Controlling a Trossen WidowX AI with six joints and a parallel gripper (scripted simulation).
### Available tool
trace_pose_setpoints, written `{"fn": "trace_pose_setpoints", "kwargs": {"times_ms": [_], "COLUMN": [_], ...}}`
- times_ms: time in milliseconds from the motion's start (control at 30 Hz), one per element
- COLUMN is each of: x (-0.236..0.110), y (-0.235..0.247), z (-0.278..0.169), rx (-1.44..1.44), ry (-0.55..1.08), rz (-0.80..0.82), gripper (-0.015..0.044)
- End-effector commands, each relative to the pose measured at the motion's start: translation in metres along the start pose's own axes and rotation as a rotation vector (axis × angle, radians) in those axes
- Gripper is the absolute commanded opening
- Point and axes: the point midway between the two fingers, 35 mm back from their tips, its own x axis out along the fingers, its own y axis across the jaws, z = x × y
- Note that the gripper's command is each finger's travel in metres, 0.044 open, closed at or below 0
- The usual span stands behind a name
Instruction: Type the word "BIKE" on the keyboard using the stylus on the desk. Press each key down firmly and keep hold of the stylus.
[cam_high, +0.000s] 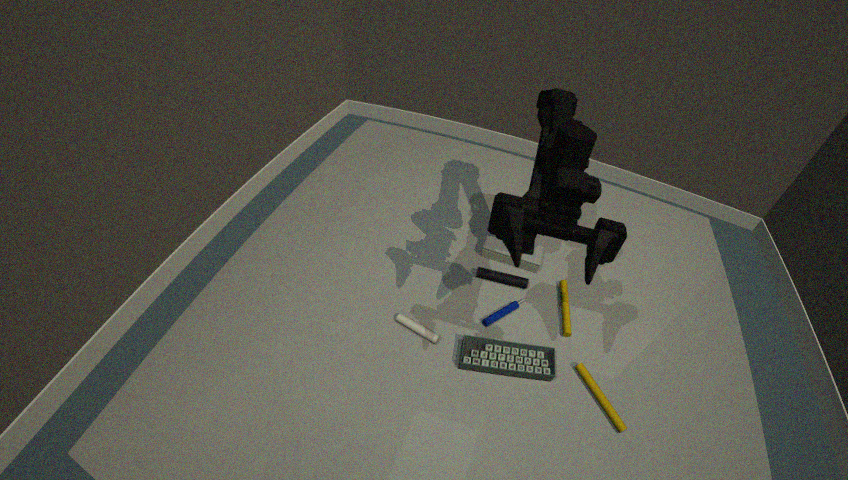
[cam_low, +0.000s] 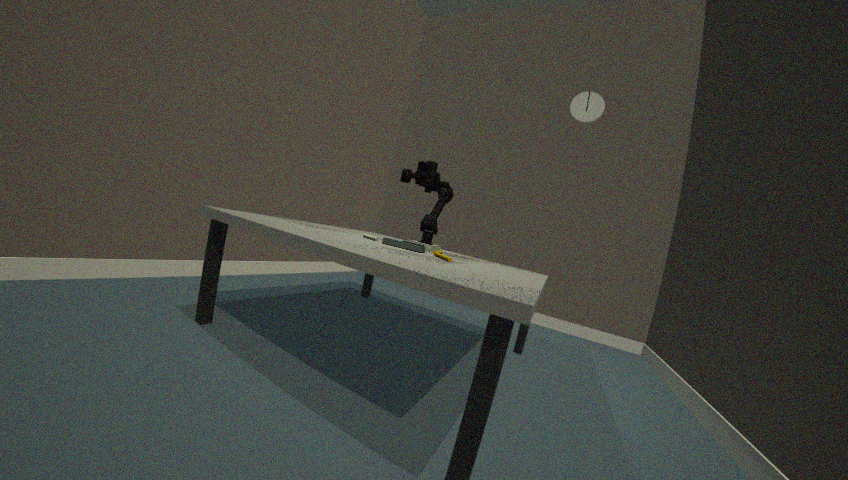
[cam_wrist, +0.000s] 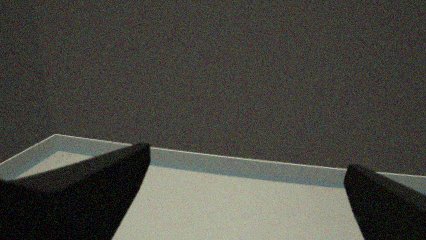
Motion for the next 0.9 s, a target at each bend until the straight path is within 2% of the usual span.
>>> {"fn": "trace_pose_setpoints", "kwargs": {"times_ms": [0, 67, 267, 400, 533, 667, 867], "x": [0.001, 0.012, 0.036, 0.03, 0.008, -0.018, -0.019], "y": [0.001, 0.006, 0.03, 0.047, 0.06, 0.067, 0.068], "z": [-0.002, -0.021, -0.113, -0.174, -0.226, -0.258, -0.26], "rx": [0.001, 0.004, 0.004, -0.017, -0.057, -0.104, -0.107], "ry": [0.013, 0.114, 0.584, 0.92, 1.255, 1.531, 1.544], "rz": [0.002, 0.015, 0.067, 0.088, 0.094, 0.083, 0.082], "gripper": [0.0414, 0.0361, 0.0204, 0.0099, 0.0, 0.0, 0.0]}}
